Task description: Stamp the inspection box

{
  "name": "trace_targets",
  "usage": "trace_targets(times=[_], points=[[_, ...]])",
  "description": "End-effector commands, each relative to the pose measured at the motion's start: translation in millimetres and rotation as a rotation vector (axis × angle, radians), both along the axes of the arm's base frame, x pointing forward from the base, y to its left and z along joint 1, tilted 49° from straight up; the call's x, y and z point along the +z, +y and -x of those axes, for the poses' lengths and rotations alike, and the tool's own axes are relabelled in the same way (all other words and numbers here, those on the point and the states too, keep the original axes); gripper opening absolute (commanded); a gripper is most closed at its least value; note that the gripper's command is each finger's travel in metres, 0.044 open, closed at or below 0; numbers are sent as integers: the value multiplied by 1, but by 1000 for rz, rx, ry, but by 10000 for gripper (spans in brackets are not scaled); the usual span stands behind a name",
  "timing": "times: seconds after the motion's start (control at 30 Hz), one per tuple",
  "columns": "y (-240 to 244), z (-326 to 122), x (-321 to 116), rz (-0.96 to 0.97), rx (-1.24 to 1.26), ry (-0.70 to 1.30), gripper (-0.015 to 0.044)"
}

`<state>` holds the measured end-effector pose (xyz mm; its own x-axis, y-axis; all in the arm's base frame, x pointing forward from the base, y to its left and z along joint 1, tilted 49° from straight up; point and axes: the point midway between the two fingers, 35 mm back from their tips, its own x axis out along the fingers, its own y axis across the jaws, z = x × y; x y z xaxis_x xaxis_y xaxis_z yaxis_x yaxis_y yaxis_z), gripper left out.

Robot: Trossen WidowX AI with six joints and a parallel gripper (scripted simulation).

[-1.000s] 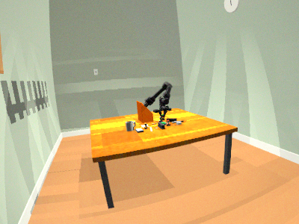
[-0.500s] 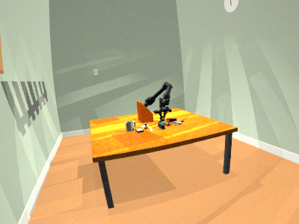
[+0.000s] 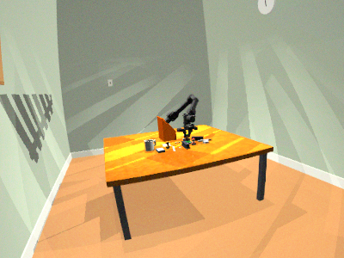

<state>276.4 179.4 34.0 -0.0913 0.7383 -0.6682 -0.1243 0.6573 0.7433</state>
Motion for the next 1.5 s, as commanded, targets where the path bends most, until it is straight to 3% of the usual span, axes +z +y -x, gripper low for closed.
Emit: trace_targets(times=[0.0, 1.47], points=[[2, 2, -3, 3, -1, 4, 0], [9, 3, -8, 1, 2, 1, 0]])
